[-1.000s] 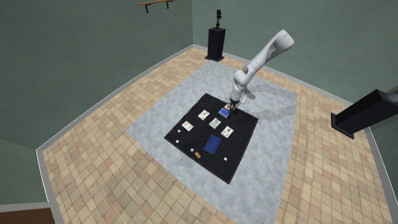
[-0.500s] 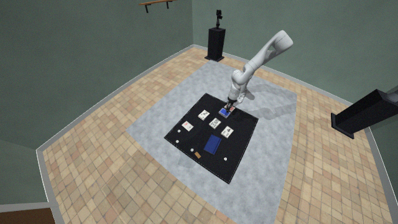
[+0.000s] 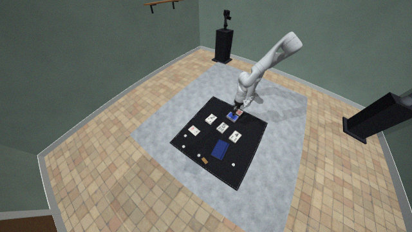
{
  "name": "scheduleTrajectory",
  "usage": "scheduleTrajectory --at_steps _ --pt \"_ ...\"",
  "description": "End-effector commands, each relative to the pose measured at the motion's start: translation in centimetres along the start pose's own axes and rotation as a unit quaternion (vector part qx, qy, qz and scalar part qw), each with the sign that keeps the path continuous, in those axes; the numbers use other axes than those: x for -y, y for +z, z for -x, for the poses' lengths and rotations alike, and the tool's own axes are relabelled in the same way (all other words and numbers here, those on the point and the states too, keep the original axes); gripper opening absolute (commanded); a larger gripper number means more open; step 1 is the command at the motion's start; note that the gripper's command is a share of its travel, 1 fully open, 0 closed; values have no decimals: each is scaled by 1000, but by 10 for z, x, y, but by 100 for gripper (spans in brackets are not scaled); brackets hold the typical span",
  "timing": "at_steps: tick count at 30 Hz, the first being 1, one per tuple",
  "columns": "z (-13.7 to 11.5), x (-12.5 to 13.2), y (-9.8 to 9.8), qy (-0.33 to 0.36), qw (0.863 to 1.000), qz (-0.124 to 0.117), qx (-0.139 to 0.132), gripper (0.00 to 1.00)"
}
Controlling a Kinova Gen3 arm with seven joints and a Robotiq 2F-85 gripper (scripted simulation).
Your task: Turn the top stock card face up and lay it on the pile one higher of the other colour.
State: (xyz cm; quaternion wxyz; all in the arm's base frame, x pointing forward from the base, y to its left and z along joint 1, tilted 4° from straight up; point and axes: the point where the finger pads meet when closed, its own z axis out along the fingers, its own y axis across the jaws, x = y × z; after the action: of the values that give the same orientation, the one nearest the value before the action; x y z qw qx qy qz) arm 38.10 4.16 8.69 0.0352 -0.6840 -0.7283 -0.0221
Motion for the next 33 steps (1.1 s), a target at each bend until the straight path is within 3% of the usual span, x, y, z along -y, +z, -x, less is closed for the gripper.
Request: scheduleTrajectory --at_steps 1,33 --pt "1 0 0 2 1000 0 0 100" --pt "17 3 3 41 999 3 4 100"
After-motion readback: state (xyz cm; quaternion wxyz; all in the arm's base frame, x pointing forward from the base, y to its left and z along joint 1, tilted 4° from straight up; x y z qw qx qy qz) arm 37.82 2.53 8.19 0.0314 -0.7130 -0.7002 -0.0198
